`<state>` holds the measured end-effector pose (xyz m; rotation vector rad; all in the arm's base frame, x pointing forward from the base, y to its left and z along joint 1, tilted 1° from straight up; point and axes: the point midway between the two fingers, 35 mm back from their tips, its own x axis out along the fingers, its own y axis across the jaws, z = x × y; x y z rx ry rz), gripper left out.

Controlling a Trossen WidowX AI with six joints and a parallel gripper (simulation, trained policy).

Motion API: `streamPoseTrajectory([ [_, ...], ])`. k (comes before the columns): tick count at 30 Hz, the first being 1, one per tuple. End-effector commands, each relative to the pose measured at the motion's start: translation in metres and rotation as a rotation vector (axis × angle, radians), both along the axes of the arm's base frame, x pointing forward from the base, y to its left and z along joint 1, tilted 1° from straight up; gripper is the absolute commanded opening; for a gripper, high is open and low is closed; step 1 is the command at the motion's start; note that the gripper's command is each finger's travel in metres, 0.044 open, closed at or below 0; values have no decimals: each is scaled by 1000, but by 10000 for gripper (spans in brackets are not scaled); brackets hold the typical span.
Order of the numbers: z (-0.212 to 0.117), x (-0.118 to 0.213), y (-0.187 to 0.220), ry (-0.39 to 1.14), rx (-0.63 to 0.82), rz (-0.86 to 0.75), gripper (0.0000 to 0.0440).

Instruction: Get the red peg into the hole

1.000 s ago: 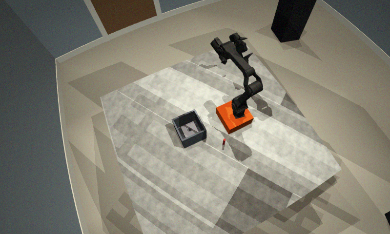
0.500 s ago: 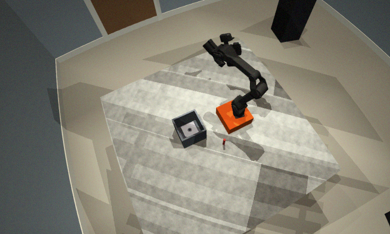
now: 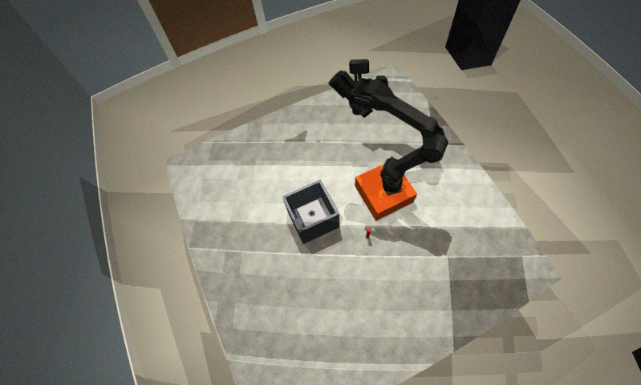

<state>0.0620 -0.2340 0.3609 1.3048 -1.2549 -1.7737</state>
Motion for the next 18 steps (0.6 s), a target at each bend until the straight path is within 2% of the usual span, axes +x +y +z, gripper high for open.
streamPoseTrajectory([
  [1, 4, 17, 7, -92, -19, 86, 440],
  [18, 13, 106, 62, -482, 35, 528, 440],
])
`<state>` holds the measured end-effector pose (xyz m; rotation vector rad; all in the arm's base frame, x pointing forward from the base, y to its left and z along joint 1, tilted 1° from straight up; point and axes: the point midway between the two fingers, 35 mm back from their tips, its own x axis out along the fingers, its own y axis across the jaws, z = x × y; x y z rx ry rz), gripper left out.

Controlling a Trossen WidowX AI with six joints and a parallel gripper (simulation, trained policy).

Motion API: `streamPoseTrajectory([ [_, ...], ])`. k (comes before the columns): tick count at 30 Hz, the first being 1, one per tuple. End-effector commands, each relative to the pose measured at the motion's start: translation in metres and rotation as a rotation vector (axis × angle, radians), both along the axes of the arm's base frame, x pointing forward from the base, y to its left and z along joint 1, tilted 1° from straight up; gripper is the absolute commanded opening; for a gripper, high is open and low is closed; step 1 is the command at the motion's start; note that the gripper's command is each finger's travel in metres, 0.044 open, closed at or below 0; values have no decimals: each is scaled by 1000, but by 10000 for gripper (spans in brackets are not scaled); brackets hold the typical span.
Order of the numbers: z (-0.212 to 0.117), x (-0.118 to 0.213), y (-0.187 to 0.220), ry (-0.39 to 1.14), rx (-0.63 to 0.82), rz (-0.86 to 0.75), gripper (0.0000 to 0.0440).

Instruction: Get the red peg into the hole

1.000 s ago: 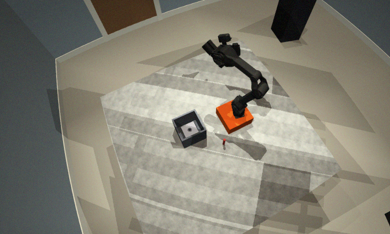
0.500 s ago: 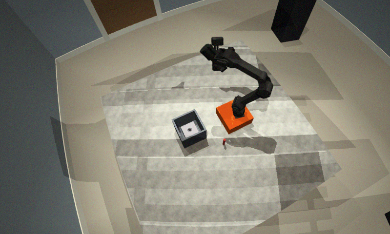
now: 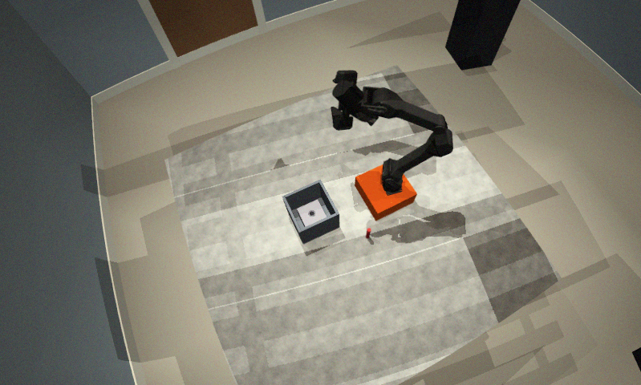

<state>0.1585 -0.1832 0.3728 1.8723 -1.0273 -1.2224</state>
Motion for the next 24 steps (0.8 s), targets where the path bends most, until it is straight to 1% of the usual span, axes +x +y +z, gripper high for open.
streamPoseTrajectory([
  [1, 1, 14, 16, -73, 25, 93, 440],
  [7, 0, 39, 44, -167, 86, 250, 440],
  [13, -7, 60, 75, -227, 165, 394, 440],
  [18, -16, 74, 103, -245, 241, 512, 440],
  [24, -31, 87, 139, -231, 332, 656, 439],
])
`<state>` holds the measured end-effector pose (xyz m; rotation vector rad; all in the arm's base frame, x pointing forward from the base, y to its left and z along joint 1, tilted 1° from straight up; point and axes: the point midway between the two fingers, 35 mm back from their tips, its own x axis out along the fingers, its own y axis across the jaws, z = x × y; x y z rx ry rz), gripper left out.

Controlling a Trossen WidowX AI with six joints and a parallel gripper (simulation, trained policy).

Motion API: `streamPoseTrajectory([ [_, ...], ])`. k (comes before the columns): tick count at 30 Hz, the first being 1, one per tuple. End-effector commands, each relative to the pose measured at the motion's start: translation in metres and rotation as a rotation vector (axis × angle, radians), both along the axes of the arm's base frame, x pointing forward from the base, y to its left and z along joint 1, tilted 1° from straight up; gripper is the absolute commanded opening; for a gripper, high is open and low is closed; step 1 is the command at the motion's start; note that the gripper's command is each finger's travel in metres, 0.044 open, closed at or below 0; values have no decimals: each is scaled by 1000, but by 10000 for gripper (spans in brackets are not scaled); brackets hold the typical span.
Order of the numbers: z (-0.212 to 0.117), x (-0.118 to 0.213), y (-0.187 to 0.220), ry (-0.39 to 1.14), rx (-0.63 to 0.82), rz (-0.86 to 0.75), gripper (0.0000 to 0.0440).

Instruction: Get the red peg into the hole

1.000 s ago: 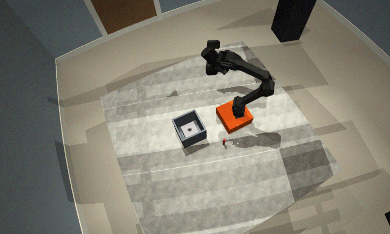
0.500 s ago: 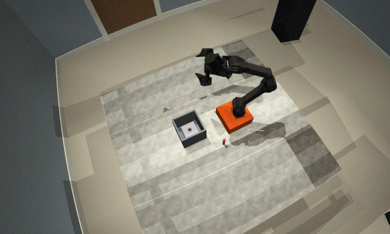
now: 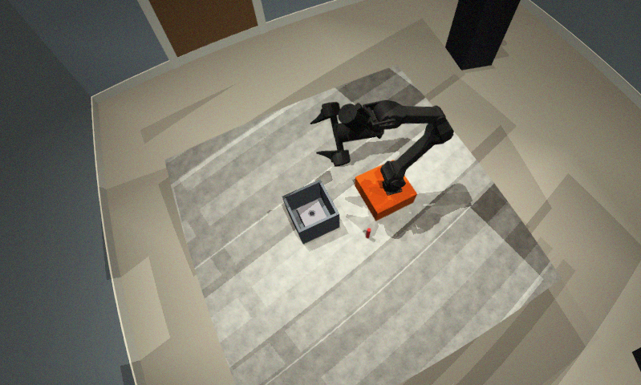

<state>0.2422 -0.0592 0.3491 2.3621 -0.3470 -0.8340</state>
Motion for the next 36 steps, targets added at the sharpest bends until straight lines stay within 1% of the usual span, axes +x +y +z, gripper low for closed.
streamPoseTrajectory([
  [1, -10, 5, 21, 13, 39, 89, 439],
  [8, -31, 12, 66, 74, 87, 282, 437],
  [16, -59, 9, 114, 181, 103, 505, 433],
  [26, -102, -8, 162, 368, 78, 755, 429],
  [36, -145, -32, 191, 579, 26, 961, 439],
])
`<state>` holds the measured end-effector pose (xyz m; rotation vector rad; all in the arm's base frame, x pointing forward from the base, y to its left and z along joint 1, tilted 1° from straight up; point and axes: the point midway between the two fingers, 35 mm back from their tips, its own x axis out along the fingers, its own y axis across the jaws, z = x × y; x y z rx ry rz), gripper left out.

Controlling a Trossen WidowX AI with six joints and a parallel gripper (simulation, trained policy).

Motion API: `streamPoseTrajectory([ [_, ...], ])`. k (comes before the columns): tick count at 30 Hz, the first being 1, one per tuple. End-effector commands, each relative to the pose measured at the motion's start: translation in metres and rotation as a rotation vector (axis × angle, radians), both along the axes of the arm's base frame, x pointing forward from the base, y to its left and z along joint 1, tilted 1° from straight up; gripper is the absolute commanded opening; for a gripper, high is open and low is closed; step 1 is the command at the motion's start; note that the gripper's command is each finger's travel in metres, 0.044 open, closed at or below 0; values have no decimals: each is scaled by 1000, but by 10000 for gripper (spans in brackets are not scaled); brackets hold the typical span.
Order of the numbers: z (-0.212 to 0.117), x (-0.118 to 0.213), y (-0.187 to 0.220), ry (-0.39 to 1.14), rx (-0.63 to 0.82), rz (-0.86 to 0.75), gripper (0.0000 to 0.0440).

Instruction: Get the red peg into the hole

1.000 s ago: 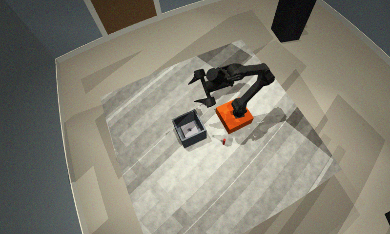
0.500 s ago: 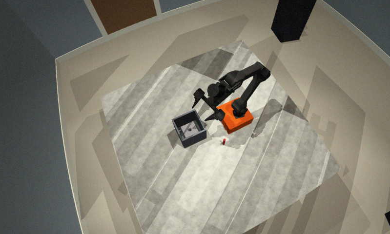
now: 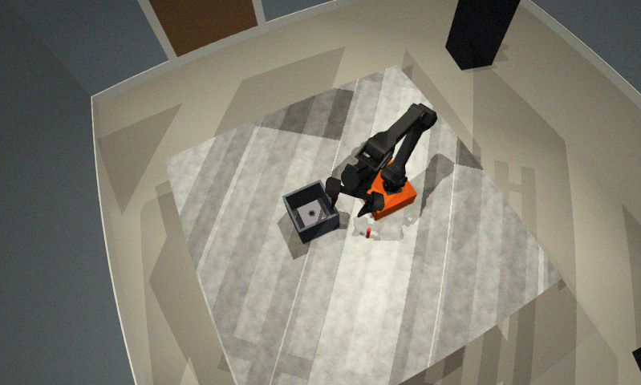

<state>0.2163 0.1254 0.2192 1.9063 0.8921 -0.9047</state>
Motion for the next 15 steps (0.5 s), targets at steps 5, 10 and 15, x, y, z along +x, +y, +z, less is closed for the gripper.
streamPoseTrajectory([
  [5, -35, -19, 15, 140, -75, 155, 440],
  [10, -57, -30, 19, 222, -122, 246, 440],
  [15, -79, -41, 21, 301, -168, 329, 440],
])
